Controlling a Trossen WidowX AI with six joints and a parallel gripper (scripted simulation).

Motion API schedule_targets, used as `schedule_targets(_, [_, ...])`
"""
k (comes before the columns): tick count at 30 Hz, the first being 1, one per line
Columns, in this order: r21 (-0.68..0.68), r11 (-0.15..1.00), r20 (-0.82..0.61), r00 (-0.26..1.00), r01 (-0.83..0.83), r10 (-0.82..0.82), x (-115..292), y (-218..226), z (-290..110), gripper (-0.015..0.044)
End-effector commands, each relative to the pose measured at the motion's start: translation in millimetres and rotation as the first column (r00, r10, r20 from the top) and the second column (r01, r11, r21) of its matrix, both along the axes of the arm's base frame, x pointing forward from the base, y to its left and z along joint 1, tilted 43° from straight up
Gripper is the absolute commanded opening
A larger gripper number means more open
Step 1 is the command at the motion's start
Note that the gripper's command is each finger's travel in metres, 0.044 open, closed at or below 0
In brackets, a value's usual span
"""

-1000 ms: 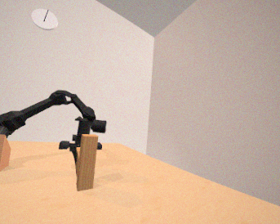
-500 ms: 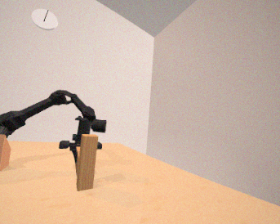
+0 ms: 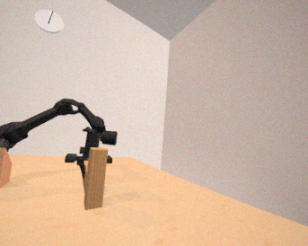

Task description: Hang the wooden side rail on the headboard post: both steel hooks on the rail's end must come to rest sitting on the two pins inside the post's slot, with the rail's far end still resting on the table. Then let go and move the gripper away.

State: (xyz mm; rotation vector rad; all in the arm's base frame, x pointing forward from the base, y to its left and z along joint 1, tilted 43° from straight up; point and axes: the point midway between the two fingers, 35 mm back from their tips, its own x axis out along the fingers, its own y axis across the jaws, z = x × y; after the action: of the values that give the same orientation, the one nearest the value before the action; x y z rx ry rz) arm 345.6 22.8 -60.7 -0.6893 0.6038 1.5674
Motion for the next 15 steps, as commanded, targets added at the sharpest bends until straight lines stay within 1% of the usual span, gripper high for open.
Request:
schedule_targets(1, [-0.003, 1.0, 0.012, 1.0, 0.014, -0.014, 3.2, -6.0, 4.5, 0.0])
schedule_targets(15, [-0.003, 1.0, 0.012, 1.0, 0.014, -0.014, 3.3, -7.6, 6.2, 0.0])
